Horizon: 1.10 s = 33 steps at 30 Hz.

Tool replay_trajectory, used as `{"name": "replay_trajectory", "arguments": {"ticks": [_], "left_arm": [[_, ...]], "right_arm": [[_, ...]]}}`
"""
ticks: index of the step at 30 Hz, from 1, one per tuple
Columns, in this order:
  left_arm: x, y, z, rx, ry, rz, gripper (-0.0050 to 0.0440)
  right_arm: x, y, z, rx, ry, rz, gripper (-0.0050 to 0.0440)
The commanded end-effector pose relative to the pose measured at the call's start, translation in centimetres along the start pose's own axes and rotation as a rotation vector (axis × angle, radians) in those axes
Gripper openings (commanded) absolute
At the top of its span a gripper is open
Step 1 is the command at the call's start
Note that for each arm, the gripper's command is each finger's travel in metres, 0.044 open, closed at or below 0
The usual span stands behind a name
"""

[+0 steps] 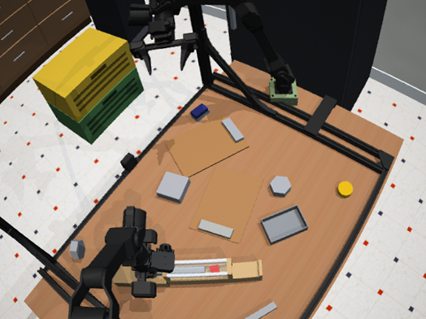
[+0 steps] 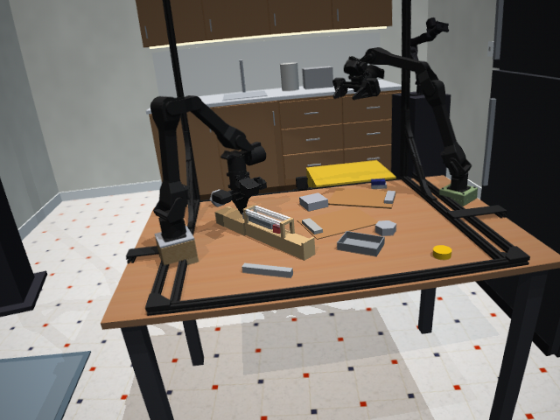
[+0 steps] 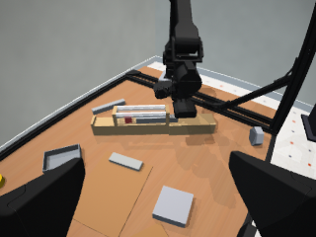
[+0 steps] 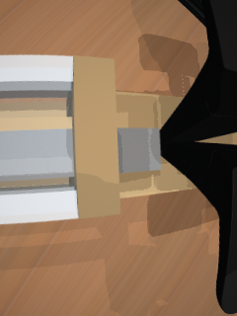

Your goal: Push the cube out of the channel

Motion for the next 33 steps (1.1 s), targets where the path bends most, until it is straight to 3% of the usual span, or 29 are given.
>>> {"name": "replay_trajectory", "arguments": {"ticks": [1,4,9,23,31,33], "left_arm": [[0.0,0.0,0.0,-0.001,0.000,-0.003,0.0400],[0.0,0.0,0.0,-0.001,0.000,-0.003,0.0400],[0.0,0.0,0.0,-0.001,0.000,-0.003,0.0400],[0.0,0.0,0.0,-0.001,0.000,-0.003,0.0400],[0.0,0.0,0.0,-0.001,0.000,-0.003,0.0400],[0.0,0.0,0.0,-0.001,0.000,-0.003,0.0400]], "right_arm": [[0.7,0.4,0.0,-0.001,-0.001,-0.004,0.0000],[1.6,0.4,0.0,-0.001,-0.001,-0.004,0.0000],[7.7,0.4,-0.3,-0.001,0.000,-0.004,0.0000],[8.0,0.4,-0.4,-0.001,-0.001,-0.004,0.0000],[7.7,1.6,-0.5,0.014,0.000,0.003,0.0192],[7.6,2.6,-0.6,0.028,0.002,0.006,0.0200]]}}
Point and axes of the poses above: on each arm, the point midway between the two fingers, 35 mm back from their tips, its own x axis back along the fingers, its own z axis across the jaws, y = z × x, the point moved 6 cm from there along x, back along the fingers, and after that the axes turned 8 degrees about x, right-handed, at the moved point
